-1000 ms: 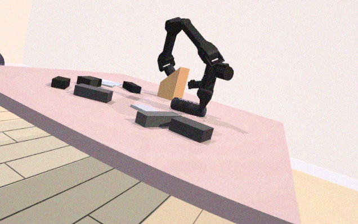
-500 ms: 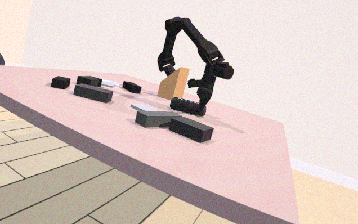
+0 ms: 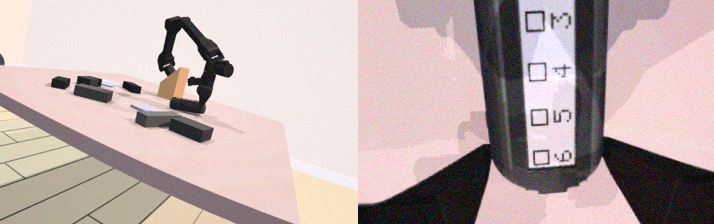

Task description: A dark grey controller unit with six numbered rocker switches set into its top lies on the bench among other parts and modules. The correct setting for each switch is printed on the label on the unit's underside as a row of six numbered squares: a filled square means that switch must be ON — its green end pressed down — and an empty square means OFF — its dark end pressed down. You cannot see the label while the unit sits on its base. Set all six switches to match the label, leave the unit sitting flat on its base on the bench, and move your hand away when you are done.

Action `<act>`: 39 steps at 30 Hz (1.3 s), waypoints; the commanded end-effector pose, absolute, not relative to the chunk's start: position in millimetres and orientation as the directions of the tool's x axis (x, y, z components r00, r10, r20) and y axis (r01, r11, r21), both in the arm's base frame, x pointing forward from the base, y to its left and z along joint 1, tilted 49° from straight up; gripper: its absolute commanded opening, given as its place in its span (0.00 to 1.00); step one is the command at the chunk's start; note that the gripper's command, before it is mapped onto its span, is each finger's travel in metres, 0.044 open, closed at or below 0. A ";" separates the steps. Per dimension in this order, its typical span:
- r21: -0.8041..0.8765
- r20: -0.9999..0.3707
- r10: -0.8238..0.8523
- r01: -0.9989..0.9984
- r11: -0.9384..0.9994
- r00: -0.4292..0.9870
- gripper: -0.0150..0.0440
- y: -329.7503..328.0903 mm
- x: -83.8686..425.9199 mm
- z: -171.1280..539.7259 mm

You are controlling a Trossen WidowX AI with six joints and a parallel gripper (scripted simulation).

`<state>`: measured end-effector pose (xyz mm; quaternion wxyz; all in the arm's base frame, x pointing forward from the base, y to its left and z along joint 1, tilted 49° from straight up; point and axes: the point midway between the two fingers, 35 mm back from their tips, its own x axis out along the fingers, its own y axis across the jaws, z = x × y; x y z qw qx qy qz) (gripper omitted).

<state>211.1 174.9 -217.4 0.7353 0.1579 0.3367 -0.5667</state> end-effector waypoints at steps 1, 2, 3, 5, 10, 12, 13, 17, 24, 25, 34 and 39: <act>-0.145 -0.677 -0.724 0.941 0.307 0.132 0.82 178.7 211.3 -212.5; -0.145 -0.677 -0.724 0.941 0.307 0.132 0.82 179.1 211.3 -211.8; -0.145 -0.677 -0.724 0.941 0.307 0.132 0.82 179.5 211.3 -211.0; -0.145 -0.677 -0.724 0.941 0.307 0.132 0.82 180.2 211.2 -209.6; -0.145 -0.677 -0.724 0.941 0.307 0.132 0.82 181.9 211.2 -205.9; -0.145 -0.677 -0.724 0.941 0.307 0.132 0.82 182.6 211.3 -204.4; -0.145 -0.677 -0.724 0.941 0.307 0.132 0.82 182.9 211.3 -203.7; -0.145 -0.677 -0.724 0.941 0.307 0.132 0.82 184.2 211.3 -200.7; -0.145 -0.677 -0.724 0.941 0.307 0.132 0.82 186.2 211.5 -195.4; -0.145 -0.677 -0.724 0.941 0.307 0.132 0.82 186.5 211.5 -194.6; -0.146 -0.677 -0.724 0.941 0.307 0.131 0.82 188.7 211.8 -187.7; -0.146 -0.677 -0.724 0.941 0.307 0.131 0.82 189.8 212.1 -183.8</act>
